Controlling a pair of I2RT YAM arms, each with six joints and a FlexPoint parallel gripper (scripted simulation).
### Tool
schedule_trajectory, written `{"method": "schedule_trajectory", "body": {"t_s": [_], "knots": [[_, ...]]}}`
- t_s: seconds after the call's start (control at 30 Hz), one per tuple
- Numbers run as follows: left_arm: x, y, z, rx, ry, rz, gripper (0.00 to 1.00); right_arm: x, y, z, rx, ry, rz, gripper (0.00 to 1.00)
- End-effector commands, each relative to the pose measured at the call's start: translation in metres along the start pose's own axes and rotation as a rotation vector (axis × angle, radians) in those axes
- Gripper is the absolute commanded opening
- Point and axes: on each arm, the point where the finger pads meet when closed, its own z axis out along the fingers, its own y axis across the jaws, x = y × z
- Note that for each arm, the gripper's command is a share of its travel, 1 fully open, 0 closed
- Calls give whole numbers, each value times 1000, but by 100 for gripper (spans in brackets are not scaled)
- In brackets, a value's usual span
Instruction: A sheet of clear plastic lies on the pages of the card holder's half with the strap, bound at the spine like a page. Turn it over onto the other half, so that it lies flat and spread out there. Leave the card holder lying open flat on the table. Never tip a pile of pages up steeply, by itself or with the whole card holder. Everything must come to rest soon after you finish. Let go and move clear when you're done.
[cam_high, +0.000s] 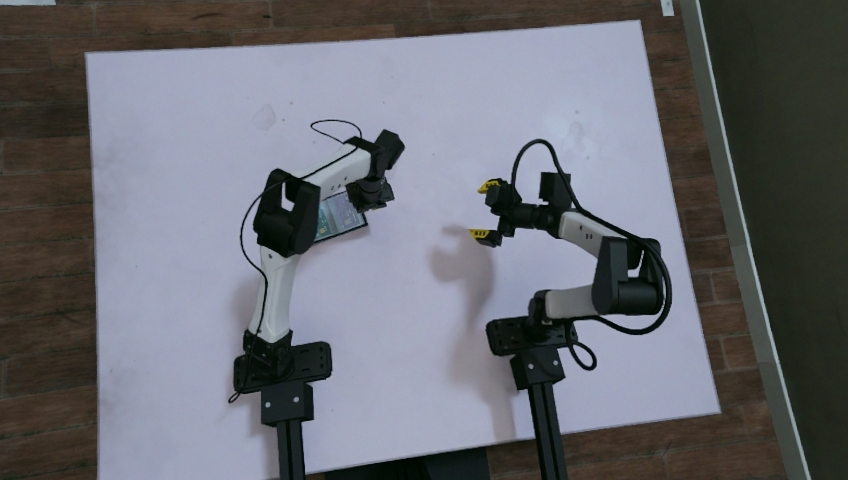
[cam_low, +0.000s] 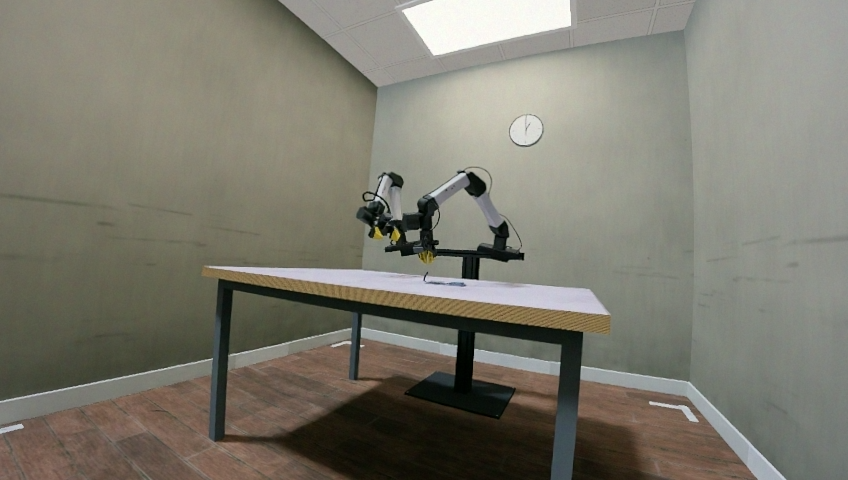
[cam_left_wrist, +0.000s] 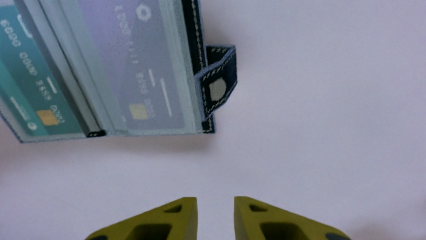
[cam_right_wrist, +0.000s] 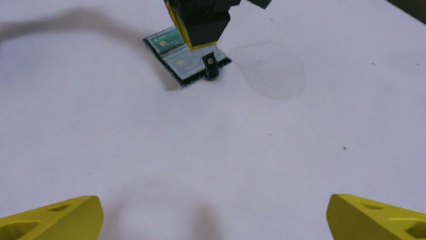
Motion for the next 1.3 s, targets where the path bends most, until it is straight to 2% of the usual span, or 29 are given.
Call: {"method": "schedule_trajectory", "body": {"t_s": [0.0,0.17,0.4,0.57,0.7,1.13,1.27], "knots": [[1,4,4,-212,-36,-65,18,-9,15,3,-74,-55,-55,100],[3,-17,19,-312,-133,-85,18,-9,18,7,-92,-71,-54,100],[-3,2,57,-427,-157,-137,18,-6,22,12,-109,-74,-24,100],[2,6,63,-437,-130,-122,18,-3,23,15,-112,-69,-4,100],[-6,6,57,-414,-154,-135,18,0,24,18,-117,-62,14,100],[-11,9,68,-399,-160,-136,18,2,21,24,-108,-56,48,100],[-10,8,64,-390,-161,-139,6,0,18,23,-97,-58,47,100]]}}
